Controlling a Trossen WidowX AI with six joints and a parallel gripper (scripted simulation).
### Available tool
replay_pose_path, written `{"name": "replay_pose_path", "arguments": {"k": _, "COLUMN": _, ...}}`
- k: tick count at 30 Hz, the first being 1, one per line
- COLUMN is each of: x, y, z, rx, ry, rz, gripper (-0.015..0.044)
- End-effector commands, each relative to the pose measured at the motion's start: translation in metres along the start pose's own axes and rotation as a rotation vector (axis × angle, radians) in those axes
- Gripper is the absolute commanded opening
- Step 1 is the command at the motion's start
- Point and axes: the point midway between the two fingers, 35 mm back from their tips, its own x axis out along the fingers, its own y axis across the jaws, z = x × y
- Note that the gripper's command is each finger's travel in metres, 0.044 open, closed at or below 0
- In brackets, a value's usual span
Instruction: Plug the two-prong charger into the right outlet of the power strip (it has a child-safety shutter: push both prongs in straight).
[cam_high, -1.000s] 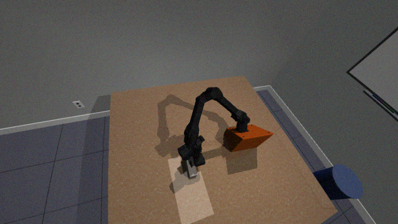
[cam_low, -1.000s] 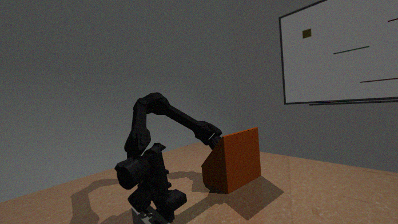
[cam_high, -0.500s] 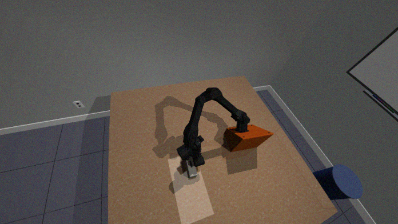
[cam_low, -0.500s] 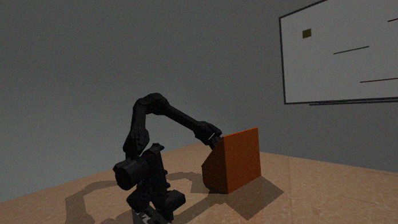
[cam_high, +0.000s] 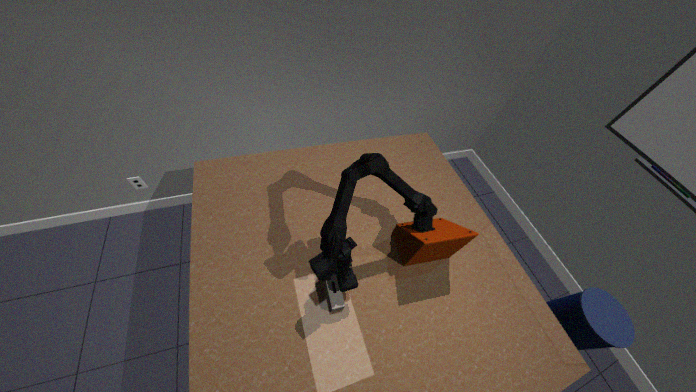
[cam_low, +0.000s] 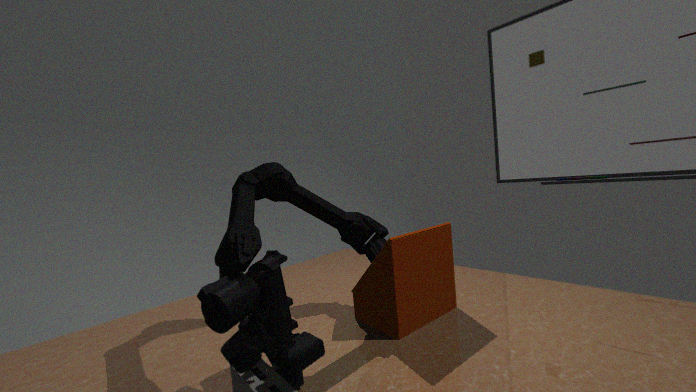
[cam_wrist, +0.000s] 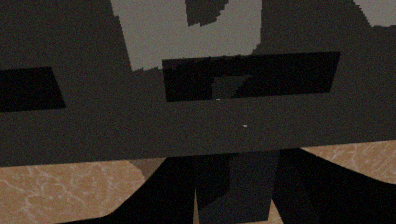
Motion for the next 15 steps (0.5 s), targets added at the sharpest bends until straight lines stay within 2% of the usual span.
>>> {"name": "replay_pose_path", "arguments": {"k": 1, "x": -0.0039, "y": -0.0011, "z": 0.0115, "rx": 0.029, "ry": -0.036, "rz": 0.004, "gripper": 0.0}}
{"name": "replay_pose_path", "arguments": {"k": 15, "x": -0.0041, "y": -0.0011, "z": 0.0097, "rx": 0.028, "ry": -0.036, "rz": 0.004, "gripper": 0.0}}
